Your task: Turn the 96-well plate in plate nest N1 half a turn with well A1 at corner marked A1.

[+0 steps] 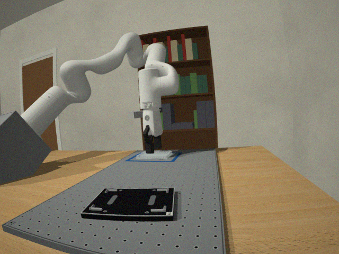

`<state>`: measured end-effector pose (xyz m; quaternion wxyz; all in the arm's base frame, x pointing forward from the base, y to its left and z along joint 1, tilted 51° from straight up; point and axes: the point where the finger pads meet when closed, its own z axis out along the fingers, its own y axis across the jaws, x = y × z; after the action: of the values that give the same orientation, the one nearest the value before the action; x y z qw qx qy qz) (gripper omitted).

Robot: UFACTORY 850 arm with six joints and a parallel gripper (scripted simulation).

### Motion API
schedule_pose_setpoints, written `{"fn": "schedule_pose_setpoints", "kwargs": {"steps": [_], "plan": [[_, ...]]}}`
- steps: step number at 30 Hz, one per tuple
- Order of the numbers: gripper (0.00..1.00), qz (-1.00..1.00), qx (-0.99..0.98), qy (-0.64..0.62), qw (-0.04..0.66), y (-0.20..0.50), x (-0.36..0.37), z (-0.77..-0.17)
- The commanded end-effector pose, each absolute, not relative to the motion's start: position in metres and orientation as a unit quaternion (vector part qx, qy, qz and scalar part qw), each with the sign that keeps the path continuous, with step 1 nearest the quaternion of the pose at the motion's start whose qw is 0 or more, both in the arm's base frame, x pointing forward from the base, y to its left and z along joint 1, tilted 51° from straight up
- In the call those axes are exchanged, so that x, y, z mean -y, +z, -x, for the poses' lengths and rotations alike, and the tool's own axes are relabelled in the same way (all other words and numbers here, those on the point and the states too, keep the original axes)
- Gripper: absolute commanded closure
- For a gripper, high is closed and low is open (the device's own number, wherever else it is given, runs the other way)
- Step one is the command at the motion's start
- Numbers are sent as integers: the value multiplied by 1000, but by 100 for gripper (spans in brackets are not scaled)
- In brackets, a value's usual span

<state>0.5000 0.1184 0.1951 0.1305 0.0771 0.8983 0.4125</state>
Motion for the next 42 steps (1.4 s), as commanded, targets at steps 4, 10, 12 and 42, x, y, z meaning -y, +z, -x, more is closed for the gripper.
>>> {"fn": "schedule_pose_setpoints", "kwargs": {"steps": [4,10,12,42], "plan": [[0,-77,-898,412,131,206,-106,-495],[0,-77,-898,412,131,216,-94,-490],[0,-77,-898,412,131,219,-91,-489],[0,-77,-898,412,131,242,-64,-478]]}}
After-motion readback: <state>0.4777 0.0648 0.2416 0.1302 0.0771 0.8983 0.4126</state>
